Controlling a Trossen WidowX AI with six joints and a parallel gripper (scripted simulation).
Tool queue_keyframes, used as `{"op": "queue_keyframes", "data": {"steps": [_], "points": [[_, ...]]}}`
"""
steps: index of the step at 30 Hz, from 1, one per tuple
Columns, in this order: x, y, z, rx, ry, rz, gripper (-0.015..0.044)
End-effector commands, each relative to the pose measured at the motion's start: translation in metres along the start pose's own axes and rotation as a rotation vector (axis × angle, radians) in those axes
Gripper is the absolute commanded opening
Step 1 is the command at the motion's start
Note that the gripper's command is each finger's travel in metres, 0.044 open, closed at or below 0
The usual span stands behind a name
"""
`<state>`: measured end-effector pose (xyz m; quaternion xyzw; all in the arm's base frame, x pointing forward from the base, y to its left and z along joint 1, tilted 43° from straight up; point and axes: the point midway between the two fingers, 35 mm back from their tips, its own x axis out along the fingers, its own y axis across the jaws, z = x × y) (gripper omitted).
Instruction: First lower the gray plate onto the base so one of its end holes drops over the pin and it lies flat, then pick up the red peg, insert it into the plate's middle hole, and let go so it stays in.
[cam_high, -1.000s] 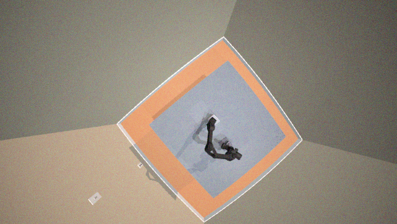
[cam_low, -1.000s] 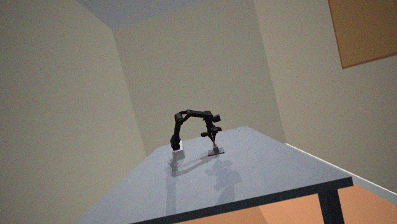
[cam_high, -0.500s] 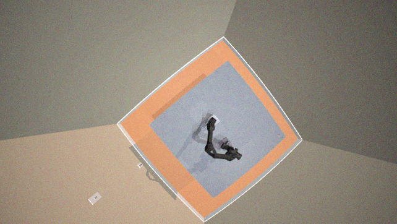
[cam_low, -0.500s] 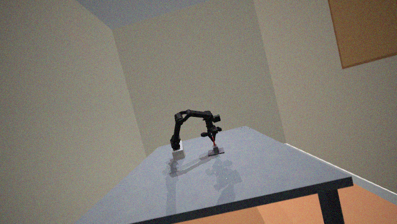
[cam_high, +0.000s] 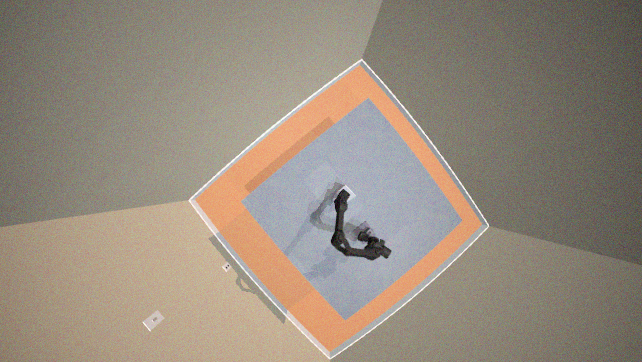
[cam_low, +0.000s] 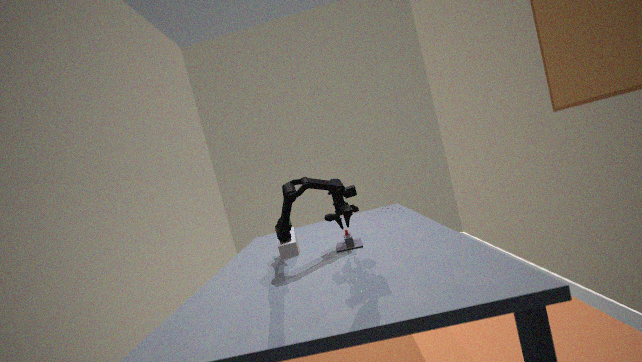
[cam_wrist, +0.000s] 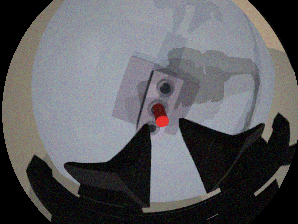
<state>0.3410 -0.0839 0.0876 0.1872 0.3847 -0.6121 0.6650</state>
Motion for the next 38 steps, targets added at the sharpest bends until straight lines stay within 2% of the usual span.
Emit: {"op": "queue_keyframes", "data": {"steps": [1, 38], "points": [[-0.003, 0.0, 0.0, -0.006, -0.005, 0.0, 0.015], [-0.022, -0.003, -0.005, -0.009, -0.005, 0.0, 0.015]]}}
